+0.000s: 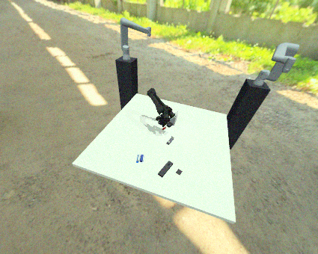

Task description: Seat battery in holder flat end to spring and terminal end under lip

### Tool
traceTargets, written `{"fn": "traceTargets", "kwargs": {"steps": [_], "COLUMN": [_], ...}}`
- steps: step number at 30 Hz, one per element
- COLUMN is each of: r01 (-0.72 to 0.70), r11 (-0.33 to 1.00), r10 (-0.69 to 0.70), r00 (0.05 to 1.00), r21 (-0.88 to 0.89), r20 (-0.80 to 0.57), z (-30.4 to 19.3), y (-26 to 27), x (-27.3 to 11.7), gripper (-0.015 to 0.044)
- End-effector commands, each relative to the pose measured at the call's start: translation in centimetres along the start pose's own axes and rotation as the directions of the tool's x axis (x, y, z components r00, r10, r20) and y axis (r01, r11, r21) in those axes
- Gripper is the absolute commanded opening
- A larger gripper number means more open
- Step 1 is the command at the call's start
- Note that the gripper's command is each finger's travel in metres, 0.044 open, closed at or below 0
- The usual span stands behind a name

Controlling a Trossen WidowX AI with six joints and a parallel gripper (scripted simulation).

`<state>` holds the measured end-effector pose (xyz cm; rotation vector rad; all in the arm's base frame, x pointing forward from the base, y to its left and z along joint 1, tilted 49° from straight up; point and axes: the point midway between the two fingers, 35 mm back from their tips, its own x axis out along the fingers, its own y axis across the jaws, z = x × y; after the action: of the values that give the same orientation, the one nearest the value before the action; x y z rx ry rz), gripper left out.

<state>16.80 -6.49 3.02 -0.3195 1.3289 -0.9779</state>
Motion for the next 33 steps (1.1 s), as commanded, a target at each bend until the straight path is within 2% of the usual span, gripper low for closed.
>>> {"fn": "traceTargets", "kwargs": {"steps": [1,9,20,31,33], "r01": [-0.006,-0.001,-0.006,-0.005,-0.004], "r11": [1.0,1.0,1.0,1.0,0.998], "r10": [0.006,0.001,0.006,0.005,0.004], "r00": [1.0,1.0,1.0,1.0,1.0], "r21": [0.006,0.0,0.005,0.001,-0.055], "r20": [0.001,0.0,-0.001,0.003,0.003], "z": [0.1,-0.1,-0.1,-0.1,-0.1], "y": [0.8,1.2,1.9,1.8,1.9], "x": [-0.1,-0.4,-8.0,-7.8,-7.6], "gripper": [0.0,0.0,0.0,0.0,0.0053]}}
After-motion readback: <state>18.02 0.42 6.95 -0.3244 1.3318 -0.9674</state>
